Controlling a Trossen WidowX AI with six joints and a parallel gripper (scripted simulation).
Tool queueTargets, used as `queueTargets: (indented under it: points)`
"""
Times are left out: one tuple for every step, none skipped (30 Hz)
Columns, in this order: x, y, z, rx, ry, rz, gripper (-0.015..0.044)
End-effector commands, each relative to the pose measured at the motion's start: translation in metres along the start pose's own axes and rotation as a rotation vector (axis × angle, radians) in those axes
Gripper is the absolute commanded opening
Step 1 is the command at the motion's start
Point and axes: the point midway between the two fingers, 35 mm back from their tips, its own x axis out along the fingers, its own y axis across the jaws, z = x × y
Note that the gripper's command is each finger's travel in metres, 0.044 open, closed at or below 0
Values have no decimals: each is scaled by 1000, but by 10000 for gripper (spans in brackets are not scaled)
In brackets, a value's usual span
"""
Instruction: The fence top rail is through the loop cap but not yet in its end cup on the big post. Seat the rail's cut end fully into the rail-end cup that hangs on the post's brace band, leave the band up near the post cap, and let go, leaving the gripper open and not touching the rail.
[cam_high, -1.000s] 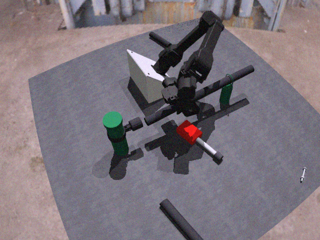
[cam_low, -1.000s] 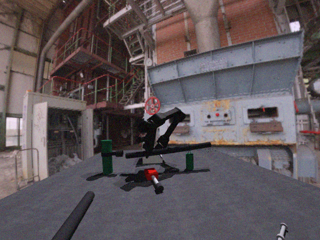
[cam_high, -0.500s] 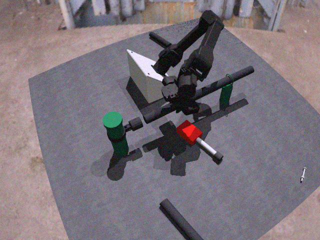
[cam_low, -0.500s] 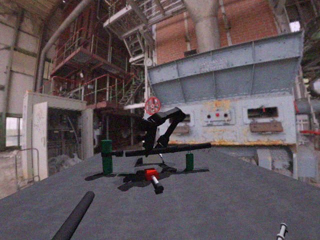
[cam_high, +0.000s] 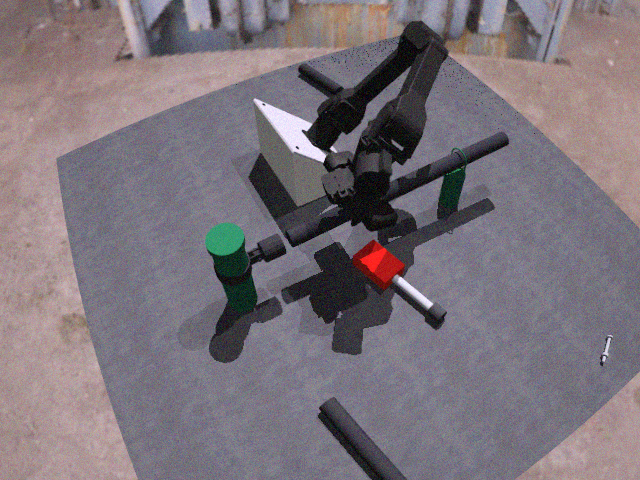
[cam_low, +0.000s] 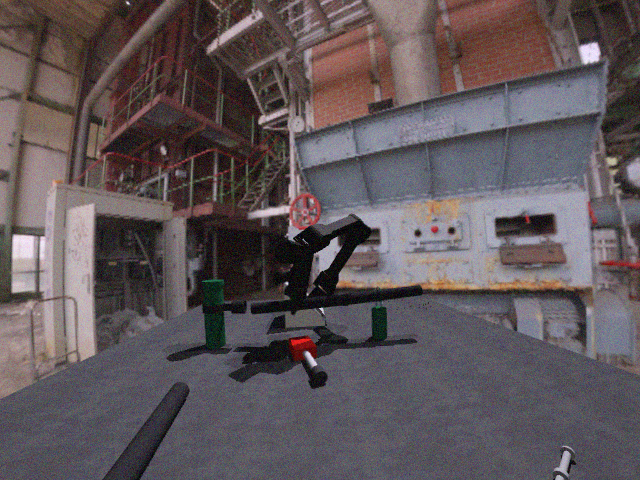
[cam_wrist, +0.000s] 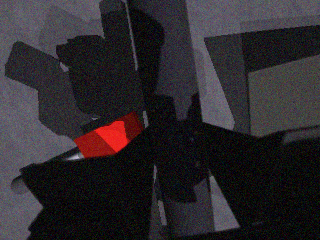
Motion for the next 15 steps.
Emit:
queueTargets:
  points:
    - [-7,7,4,-5,-12,19,0]
    - [-8,7,5,-5,-12,19,0]
    - [-8,8,5,-5,-12,19,0]
    - [-8,8,6,-5,-12,19,0]
    - [-9,9,6,-5,-12,19,0]
    - [-9,9,6,-5,-12,19,0]
    - [-9,10,7,-5,-12,19,0]
    - [-10,10,7,-5,-12,19,0]
    - [-10,10,8,-5,-13,19,0]
    - [-11,11,8,-5,-13,19,0]
    - [-11,11,8,-5,-13,19,0]
    - [-11,11,9,-5,-13,19,0]
    - [-12,11,9,-5,-13,19,0]
    - [-12,11,9,-5,-13,19,0]
    - [-12,11,9,-5,-13,19,0]
